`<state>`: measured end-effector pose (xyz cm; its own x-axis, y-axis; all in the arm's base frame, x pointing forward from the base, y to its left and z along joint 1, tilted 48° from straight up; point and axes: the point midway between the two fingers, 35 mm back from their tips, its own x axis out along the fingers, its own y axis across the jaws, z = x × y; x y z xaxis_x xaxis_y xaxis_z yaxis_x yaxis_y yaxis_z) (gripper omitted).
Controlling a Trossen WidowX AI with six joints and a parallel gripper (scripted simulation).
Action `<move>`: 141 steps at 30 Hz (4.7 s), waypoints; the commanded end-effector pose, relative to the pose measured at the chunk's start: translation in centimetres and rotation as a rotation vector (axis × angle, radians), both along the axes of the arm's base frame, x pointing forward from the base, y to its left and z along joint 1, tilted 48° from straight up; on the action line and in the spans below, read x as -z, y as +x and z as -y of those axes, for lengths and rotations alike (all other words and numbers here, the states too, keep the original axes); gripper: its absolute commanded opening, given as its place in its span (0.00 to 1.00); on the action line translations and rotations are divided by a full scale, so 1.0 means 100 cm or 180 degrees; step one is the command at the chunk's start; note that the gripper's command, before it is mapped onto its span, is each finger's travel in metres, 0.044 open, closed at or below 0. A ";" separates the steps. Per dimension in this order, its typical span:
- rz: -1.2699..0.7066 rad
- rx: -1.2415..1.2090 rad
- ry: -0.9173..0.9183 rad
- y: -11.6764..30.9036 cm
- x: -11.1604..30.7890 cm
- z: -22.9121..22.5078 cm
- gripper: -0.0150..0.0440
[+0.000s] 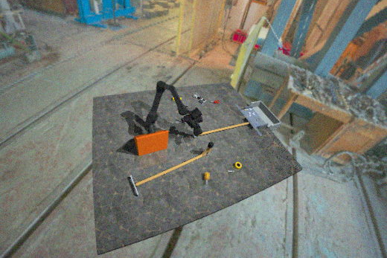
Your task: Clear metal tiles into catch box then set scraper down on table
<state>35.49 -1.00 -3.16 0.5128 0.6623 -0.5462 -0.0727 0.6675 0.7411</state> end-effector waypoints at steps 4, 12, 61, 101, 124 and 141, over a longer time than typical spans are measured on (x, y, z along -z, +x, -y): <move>0.0000 0.0000 -0.0002 0.001 0.000 0.000 0.52; 0.0000 0.0000 -0.0003 0.001 -0.001 0.001 0.88; 0.0891 0.1107 0.0198 -0.014 -0.126 0.151 1.00; 0.1689 0.1618 0.0221 -0.055 -0.214 0.232 1.00; 0.1471 0.1494 0.0249 -0.037 -0.186 0.210 1.00; 0.0817 0.0994 0.0207 -0.012 -0.110 0.136 1.00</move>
<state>34.21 -16.23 9.67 0.8414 0.4520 -0.2962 -0.0763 0.6419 0.7630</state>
